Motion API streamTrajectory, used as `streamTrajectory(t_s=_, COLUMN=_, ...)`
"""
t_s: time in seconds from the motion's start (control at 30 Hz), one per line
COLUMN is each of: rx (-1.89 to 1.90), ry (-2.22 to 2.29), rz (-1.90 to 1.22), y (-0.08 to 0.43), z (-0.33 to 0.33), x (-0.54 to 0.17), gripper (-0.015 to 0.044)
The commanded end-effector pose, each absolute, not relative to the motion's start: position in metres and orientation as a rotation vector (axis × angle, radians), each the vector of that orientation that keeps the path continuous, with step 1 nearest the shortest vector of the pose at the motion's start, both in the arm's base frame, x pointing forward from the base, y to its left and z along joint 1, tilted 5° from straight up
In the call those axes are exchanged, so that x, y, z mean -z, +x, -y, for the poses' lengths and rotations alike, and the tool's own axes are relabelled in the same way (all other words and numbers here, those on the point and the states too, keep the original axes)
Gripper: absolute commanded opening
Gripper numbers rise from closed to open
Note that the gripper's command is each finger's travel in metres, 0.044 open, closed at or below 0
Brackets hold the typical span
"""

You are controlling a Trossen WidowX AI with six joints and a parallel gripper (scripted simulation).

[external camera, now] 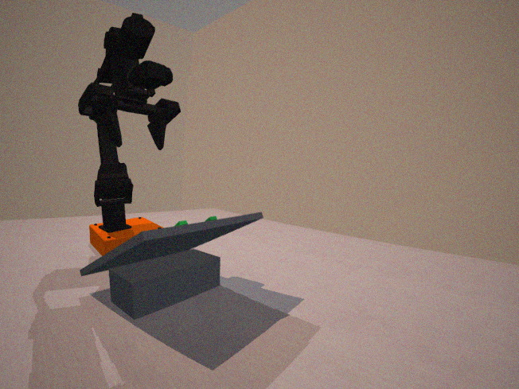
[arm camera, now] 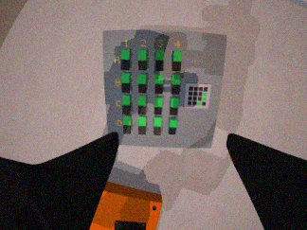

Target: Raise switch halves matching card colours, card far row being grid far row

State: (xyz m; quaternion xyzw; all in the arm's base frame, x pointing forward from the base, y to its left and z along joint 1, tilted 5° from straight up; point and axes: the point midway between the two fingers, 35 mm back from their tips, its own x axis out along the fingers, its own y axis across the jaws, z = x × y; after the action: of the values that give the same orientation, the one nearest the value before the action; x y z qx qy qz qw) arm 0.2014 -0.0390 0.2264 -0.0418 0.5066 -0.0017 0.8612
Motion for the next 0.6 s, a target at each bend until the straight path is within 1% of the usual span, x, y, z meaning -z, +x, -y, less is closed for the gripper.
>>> streamTrajectory(t_s=0.0, rx=0.004, ry=-0.088, rz=-1.063, y=0.204, z=0.039, x=-0.226, gripper=0.0374)
streamTrajectory(t_s=0.1, rx=0.011, ry=-0.086, rz=-1.063, y=0.239, z=0.032, x=-0.212, gripper=0.0295)
streamTrajectory(t_s=0.23, rx=0.022, ry=-0.083, rz=-1.052, y=0.294, z=0.005, x=-0.183, gripper=0.0190)
streamTrajectory(t_s=0.3, rx=0.024, ry=-0.082, rz=-1.049, y=0.302, z=-0.002, x=-0.177, gripper=0.0137)
streamTrajectory(t_s=0.47, rx=0.024, ry=-0.082, rz=-1.049, y=0.302, z=-0.002, x=-0.177, gripper=0.0006)
streamTrajectory(t_s=0.57, rx=0.023, ry=-0.082, rz=-1.057, y=0.308, z=-0.001, x=-0.168, gripper=0.0000)
